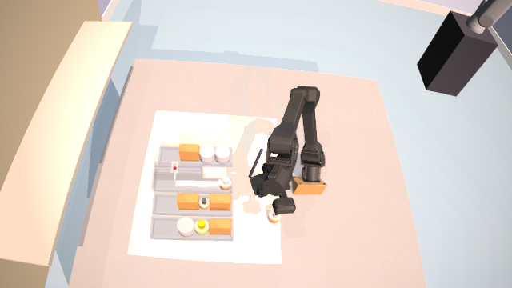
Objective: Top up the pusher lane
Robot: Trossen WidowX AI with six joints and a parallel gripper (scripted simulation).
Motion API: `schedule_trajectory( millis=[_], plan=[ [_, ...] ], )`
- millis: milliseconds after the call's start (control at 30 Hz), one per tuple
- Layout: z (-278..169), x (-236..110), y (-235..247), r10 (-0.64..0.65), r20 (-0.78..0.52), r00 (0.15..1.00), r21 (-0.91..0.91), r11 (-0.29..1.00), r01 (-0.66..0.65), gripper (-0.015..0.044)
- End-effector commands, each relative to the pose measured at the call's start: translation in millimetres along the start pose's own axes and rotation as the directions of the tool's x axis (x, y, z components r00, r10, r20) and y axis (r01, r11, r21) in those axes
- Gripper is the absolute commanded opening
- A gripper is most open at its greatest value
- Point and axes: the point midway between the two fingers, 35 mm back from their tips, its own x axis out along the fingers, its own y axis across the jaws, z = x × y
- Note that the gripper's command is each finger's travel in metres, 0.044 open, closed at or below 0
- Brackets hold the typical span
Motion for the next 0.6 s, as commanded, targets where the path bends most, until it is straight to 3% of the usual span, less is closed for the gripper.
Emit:
schedule_trajectory(
  millis=[0,400,567],
  plan=[
    [-25.9,57.1,-4.3,-0.226,-0.074,0.971,0.158,0.959,0.235,0.0440],
    [-32.3,56.4,-11.7,-0.232,-0.076,0.970,0.162,0.957,0.241,0.0440],
    [-34.7,89.3,-19.6,-0.232,-0.076,0.970,0.162,0.957,0.242,0.0440]
  ],
)
